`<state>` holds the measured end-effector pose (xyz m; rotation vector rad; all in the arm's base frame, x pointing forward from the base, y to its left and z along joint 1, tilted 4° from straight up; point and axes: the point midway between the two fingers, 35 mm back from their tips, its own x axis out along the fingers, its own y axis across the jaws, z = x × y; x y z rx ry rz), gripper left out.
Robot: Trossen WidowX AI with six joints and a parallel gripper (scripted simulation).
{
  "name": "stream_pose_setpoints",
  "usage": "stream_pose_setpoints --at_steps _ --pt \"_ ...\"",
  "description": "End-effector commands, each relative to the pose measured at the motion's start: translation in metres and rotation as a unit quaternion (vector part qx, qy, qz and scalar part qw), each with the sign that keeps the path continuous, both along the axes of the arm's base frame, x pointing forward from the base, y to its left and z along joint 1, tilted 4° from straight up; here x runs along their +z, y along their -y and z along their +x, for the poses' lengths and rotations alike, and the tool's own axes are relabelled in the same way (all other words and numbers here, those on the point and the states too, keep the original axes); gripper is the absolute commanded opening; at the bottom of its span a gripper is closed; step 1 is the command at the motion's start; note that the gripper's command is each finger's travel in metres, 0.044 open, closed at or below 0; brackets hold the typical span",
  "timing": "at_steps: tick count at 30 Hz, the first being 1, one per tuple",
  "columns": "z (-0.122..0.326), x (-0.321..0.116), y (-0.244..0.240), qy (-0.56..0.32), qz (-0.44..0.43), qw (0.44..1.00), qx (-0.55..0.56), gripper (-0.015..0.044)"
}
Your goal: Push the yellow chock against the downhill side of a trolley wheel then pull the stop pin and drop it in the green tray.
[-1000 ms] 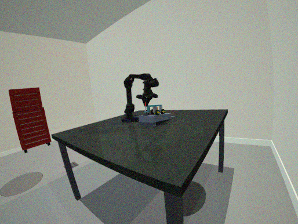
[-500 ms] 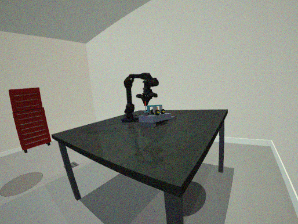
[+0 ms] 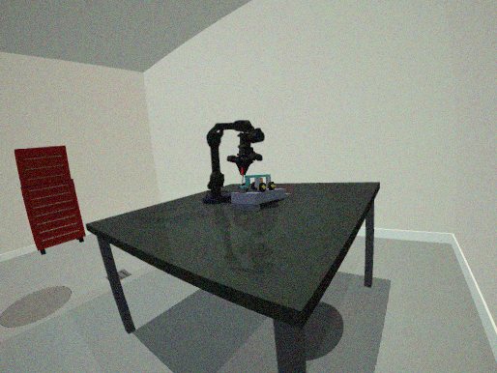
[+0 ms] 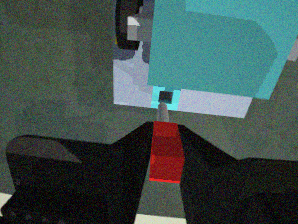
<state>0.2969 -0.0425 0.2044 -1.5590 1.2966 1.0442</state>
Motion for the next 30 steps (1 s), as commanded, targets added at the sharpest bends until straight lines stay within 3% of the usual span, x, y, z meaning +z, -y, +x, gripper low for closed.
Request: stream_pose_setpoints --at_steps 1,21,30 --pt "0.002 0.005 0.001 0.005 -0.002 1.000 -0.002 0.0000" --pt "0.005 0.010 0.031 0.005 -0.003 1.000 -0.002 0.0000" --pt "-0.021 0.004 0.034 0.004 -0.003 1.000 -0.002 0.0000"
